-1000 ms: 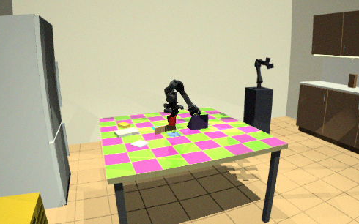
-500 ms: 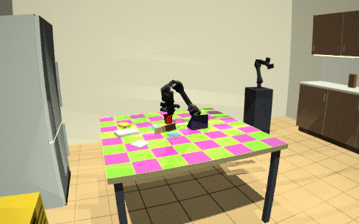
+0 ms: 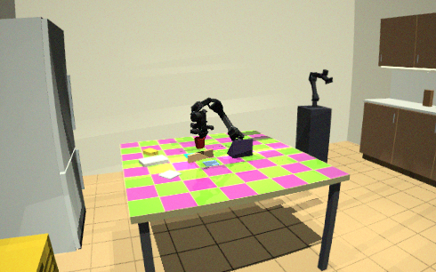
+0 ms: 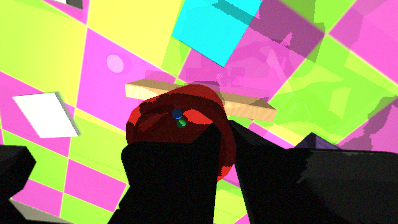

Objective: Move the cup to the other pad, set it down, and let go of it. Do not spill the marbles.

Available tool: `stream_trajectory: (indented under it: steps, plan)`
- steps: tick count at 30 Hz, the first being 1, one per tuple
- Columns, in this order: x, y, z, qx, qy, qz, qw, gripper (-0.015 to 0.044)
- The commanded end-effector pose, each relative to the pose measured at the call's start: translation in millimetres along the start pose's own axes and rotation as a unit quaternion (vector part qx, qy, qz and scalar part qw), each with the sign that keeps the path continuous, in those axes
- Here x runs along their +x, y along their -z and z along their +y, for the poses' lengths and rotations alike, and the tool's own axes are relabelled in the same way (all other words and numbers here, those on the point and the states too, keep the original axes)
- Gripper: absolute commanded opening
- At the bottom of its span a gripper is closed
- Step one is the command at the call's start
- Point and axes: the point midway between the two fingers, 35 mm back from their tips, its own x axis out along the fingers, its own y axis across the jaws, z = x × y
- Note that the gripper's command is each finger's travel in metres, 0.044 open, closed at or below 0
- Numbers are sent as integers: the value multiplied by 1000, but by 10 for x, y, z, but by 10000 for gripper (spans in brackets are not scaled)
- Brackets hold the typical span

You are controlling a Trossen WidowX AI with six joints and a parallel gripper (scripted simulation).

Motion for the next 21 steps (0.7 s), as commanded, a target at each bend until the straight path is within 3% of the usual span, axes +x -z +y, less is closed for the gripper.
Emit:
stream_trajectory:
  steps: [1,21]
  plan:
    - [3,-146,-30,0,1,-2,1000,0]
    - [-6,-806,-169,0,2,-3,1000,0]
